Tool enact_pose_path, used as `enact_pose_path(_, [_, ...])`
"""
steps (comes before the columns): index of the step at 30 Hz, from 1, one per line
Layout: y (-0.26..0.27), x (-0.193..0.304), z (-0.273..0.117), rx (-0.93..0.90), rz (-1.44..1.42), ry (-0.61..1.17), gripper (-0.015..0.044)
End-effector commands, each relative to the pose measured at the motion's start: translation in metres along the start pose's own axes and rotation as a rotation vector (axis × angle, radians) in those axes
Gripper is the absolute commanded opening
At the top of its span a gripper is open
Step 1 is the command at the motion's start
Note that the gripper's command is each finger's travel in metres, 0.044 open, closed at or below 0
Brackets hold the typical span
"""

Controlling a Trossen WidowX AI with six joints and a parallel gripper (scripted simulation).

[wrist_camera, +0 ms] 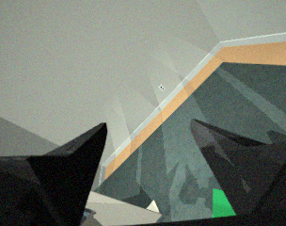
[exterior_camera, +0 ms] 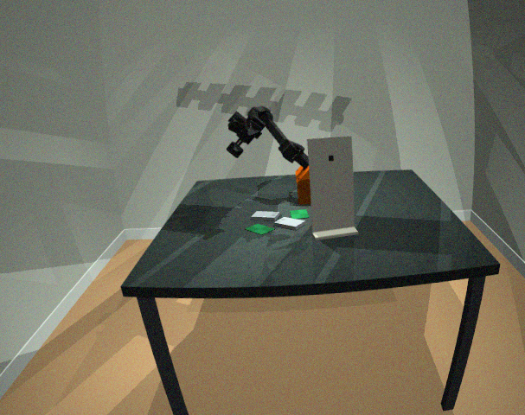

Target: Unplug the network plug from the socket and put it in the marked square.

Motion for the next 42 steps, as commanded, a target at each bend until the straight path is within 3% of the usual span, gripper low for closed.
enact_pose_path(1, [0.001,0.001,0.001,-0.002,0.004,0.001,0.0374])
enact_pose_path(10, [0.034,0.057,0.021,-0.093,0.179,0.077,0.0156])
enact_pose_path(24, [0.09,0.151,0.013,-0.216,0.45,0.239,0.0156])
enact_pose_path(42, [0.133,0.24,-0.051,-0.305,0.737,0.485,0.0156])
Point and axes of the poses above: the point midway between the two fingers, 35 mm back from their tips, its own z axis out along the fingers, its own y axis across the jaws, x = y × z, the point moved 4 cm from there along -z, back along the fingers
